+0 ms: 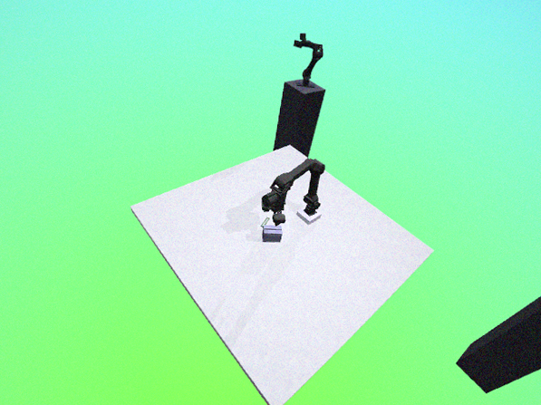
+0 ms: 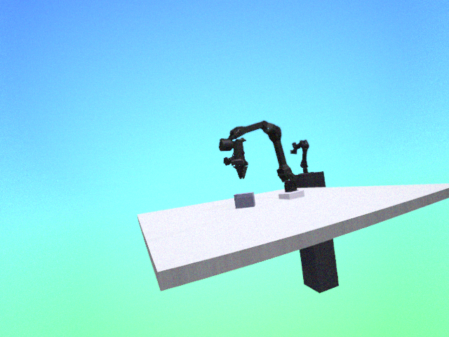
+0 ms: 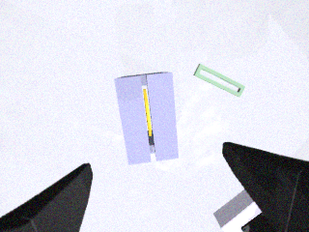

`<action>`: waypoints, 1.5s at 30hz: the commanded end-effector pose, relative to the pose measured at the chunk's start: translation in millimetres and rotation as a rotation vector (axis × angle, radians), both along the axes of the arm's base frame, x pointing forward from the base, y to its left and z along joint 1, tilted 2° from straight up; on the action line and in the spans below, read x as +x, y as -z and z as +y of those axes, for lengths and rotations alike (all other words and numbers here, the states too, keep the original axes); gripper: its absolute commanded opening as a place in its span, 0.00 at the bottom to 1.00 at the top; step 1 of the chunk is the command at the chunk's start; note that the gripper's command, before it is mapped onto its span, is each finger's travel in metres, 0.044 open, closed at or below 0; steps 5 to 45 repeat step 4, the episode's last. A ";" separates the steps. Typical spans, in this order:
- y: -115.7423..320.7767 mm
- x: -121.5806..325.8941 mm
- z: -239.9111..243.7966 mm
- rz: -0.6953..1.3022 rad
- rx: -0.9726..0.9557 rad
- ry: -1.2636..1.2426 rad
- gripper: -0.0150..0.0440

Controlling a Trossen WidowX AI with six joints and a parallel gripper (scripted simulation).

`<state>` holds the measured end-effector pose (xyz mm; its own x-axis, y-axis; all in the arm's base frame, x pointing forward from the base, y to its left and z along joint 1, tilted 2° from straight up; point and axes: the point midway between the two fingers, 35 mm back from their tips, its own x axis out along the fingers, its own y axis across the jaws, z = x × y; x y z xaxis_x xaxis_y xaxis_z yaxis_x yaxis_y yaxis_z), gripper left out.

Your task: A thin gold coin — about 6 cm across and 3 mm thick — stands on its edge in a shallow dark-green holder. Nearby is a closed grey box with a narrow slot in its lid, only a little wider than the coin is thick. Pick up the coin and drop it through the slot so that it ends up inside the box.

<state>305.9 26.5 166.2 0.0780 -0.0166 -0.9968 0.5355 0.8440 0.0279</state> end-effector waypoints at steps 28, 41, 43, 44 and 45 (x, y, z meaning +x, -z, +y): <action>-0.5 -1.3 0.1 0.007 0.000 0.003 1.00; -0.5 -1.3 0.1 0.007 0.000 0.003 1.00; -0.5 -1.3 0.1 0.007 0.000 0.003 1.00; -0.5 -1.3 0.1 0.007 0.000 0.003 1.00; -0.5 -1.3 0.1 0.007 0.000 0.003 1.00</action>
